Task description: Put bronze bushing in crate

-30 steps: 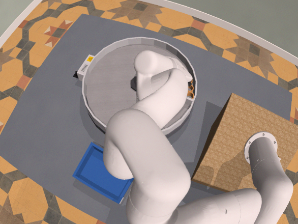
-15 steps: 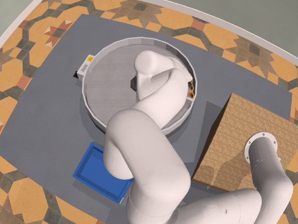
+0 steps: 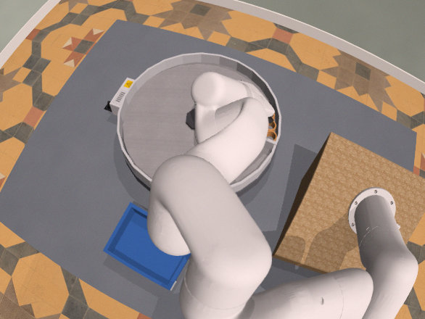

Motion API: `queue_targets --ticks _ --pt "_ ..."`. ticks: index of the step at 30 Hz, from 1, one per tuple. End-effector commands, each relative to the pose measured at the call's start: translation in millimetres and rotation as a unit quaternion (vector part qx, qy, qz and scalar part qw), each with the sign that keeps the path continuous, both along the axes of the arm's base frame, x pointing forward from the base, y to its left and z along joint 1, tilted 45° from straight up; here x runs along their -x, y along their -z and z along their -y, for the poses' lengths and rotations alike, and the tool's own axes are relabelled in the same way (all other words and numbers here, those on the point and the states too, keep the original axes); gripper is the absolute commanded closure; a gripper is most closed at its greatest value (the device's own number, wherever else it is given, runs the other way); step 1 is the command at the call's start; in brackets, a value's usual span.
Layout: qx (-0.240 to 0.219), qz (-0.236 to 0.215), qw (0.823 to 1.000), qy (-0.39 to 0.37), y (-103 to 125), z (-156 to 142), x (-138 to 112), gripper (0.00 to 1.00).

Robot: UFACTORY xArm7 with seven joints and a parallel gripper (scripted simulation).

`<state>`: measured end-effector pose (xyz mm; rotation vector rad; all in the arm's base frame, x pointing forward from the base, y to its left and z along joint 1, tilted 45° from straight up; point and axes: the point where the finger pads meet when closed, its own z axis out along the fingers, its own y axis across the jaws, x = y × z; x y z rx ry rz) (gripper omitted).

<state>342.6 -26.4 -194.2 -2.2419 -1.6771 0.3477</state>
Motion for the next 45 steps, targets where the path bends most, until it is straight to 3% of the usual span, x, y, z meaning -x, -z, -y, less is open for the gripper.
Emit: queue_targets --ticks 1,12,26,45 --pt "0.0 0.001 1.0 0.001 -0.6 1.0 -0.6 1.0" --pt "0.0 0.001 1.0 0.001 -4.7 5.1 -1.2 1.0" --pt "0.0 0.001 1.0 0.001 -44.2 44.2 -7.1 1.0" --pt "0.0 0.001 1.0 0.001 -48.1 48.1 -7.7 1.0"
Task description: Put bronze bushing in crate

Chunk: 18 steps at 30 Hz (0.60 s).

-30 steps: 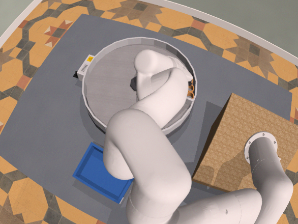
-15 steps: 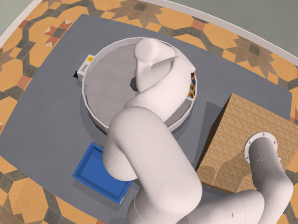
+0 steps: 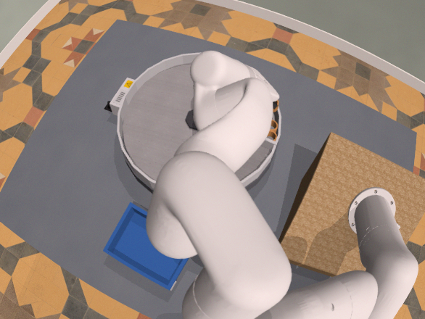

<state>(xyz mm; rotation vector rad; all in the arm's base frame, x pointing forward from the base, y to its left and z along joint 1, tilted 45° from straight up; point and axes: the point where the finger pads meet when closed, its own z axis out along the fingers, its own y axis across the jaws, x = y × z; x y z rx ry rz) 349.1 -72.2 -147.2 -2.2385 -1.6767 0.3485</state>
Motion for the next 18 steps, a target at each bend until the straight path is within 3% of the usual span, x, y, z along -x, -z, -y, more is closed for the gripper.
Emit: queue_targets --ticks 1,8,18 --pt "0.001 0.002 1.0 0.002 -1.1 2.3 -1.3 1.0" --pt "0.001 0.002 1.0 0.002 -5.5 -2.4 -2.5 1.0" --pt "0.001 0.002 1.0 0.002 -30.3 -28.5 -9.6 1.0"
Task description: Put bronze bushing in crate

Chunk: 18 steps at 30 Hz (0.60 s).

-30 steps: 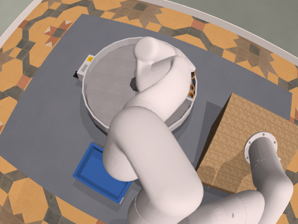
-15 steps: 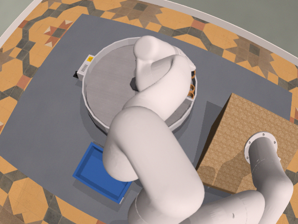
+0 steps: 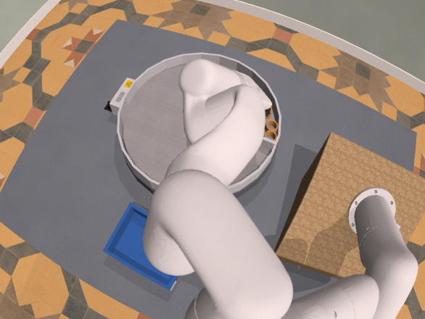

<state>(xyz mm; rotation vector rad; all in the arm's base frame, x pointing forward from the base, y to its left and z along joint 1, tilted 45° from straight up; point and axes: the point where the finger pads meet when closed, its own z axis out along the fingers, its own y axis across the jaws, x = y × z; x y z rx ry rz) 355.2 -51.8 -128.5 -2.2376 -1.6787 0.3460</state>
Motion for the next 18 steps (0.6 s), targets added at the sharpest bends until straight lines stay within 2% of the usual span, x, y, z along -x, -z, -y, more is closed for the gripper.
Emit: queue_targets --ticks 1,14,16,18 --pt "0.002 0.001 1.0 0.002 -16.4 -13.1 -4.8 1.0" --pt "0.002 0.001 1.0 0.002 -83.3 -83.5 -24.0 1.0" --pt "0.002 0.001 1.0 0.002 -83.3 -83.5 -24.0 1.0" --pt "0.002 0.001 1.0 0.002 -98.9 -100.0 -28.4 1.0"
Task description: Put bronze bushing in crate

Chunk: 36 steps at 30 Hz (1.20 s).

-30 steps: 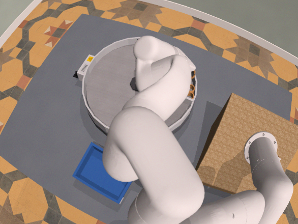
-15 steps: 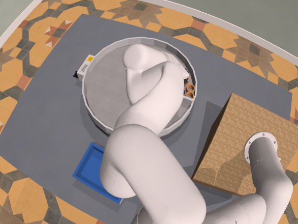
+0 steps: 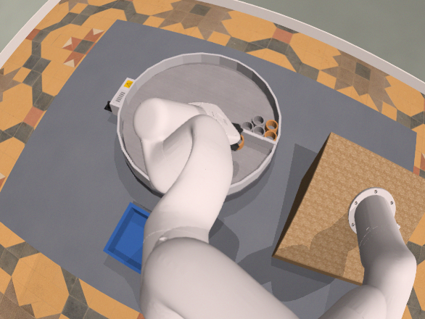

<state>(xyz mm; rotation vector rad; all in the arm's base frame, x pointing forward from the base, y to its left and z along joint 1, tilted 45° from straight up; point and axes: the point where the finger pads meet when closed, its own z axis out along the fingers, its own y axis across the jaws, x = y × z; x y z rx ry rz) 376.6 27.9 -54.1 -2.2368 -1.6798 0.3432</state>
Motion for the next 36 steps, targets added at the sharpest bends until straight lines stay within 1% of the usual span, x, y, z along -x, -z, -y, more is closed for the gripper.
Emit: queue_targets --ticks 1,13,15,17,30,32,36 --pt "0.003 0.0 1.0 0.002 -30.7 -26.9 -8.8 1.0" --pt "0.003 0.0 1.0 0.002 -88.6 -87.9 -25.3 1.0" --pt "0.003 0.0 1.0 0.002 -88.6 -87.9 -25.3 1.0" --pt "0.003 0.0 1.0 0.002 -106.7 -107.0 -30.5 1.0" --pt "0.003 0.0 1.0 0.002 -171.3 -175.0 -48.9 1.0" --pt "0.003 0.0 1.0 0.002 -171.3 -175.0 -48.9 1.0" --pt "0.003 0.0 1.0 0.002 -188.7 -193.3 -53.9 1.0"
